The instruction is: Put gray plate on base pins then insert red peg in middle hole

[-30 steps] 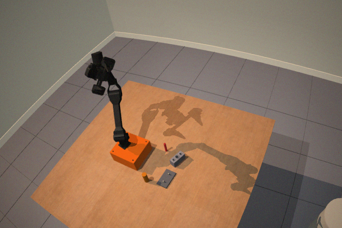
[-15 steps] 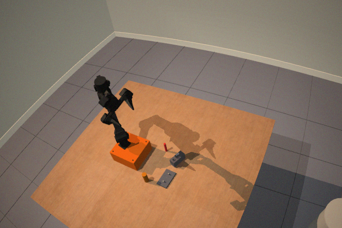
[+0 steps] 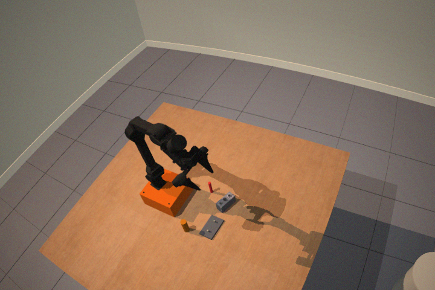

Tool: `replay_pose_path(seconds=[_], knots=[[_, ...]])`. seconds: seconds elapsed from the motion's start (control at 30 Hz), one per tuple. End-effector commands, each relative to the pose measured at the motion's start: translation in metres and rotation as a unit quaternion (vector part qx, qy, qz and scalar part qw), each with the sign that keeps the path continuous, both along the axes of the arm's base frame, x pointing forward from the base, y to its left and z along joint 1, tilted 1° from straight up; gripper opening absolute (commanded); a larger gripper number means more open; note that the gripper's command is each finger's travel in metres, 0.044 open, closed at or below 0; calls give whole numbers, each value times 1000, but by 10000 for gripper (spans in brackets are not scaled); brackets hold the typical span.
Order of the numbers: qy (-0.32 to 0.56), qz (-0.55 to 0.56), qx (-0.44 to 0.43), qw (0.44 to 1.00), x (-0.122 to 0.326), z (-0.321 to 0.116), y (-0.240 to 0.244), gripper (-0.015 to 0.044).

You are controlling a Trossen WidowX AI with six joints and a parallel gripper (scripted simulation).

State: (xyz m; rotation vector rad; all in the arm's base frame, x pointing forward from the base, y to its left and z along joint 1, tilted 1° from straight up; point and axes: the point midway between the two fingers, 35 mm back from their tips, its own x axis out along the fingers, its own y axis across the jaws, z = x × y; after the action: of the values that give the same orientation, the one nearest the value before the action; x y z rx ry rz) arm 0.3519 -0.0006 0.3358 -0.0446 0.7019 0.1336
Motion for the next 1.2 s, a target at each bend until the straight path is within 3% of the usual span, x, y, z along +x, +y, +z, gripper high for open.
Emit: replay_pose_path(seconds=[0.0,0.2,0.47,0.87,1.03,1.17], knots=[[86,120,-85,985,10,-62,38,440],[185,309,-199,911,3,-144,86,440],[275,542,-299,736,-33,-233,135,440],[277,547,-301,731,-31,-237,138,440],[277,547,-301,731,-29,-297,139,440],[277,547,-301,731,-29,-300,139,440]])
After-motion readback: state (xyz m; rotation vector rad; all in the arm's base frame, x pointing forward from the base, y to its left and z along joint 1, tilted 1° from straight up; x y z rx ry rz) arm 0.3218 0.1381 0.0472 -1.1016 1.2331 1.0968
